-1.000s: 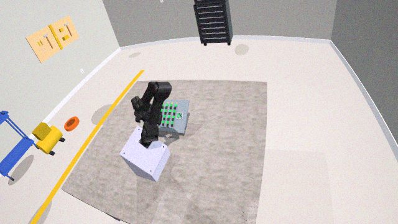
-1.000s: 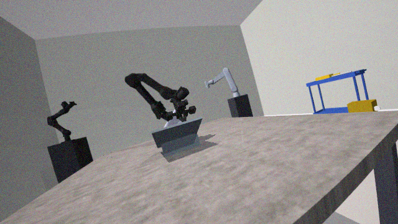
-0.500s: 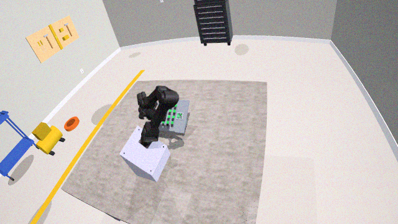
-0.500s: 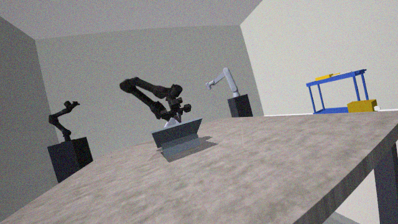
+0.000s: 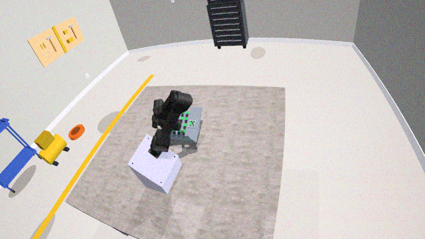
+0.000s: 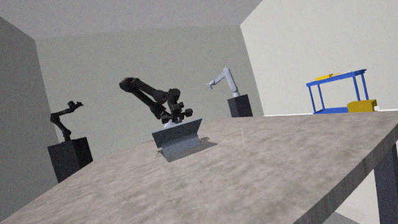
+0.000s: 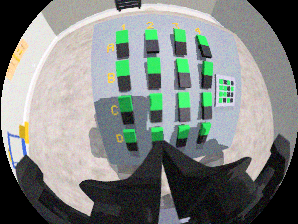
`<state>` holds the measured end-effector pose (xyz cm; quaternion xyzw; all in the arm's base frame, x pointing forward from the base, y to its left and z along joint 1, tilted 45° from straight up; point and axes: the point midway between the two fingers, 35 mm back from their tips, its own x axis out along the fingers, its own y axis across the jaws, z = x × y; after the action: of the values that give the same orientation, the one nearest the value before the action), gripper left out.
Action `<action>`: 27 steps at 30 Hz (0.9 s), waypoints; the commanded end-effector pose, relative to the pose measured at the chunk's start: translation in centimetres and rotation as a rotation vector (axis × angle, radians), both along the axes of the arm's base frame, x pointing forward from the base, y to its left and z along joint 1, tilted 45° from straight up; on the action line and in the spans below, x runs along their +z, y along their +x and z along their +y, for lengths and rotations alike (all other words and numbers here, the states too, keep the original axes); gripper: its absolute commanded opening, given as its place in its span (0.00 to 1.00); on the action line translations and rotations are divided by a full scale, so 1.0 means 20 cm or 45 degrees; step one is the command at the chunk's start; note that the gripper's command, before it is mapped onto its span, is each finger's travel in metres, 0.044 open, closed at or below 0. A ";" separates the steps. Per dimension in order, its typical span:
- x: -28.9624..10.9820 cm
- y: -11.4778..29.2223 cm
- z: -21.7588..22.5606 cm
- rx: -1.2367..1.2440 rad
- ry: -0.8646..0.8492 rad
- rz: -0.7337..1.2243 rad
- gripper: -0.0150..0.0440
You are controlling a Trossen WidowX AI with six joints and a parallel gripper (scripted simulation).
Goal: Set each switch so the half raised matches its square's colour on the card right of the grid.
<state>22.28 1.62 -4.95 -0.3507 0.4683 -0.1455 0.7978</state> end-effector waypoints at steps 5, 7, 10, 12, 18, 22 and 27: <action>-0.04 0.02 -0.04 0.000 -0.006 0.013 0.25; -0.05 0.02 -0.04 0.000 -0.006 0.014 0.25; -0.06 0.04 -0.05 -0.001 -0.006 0.014 0.25; -0.07 0.04 -0.06 0.000 -0.006 0.014 0.25; -0.08 0.05 -0.07 0.000 -0.006 0.014 0.25; -0.08 0.05 -0.07 0.000 -0.006 0.014 0.25; -0.08 0.05 -0.07 0.000 -0.006 0.014 0.25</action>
<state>23.28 0.22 -6.42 -0.3527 0.4712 -0.1472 0.7949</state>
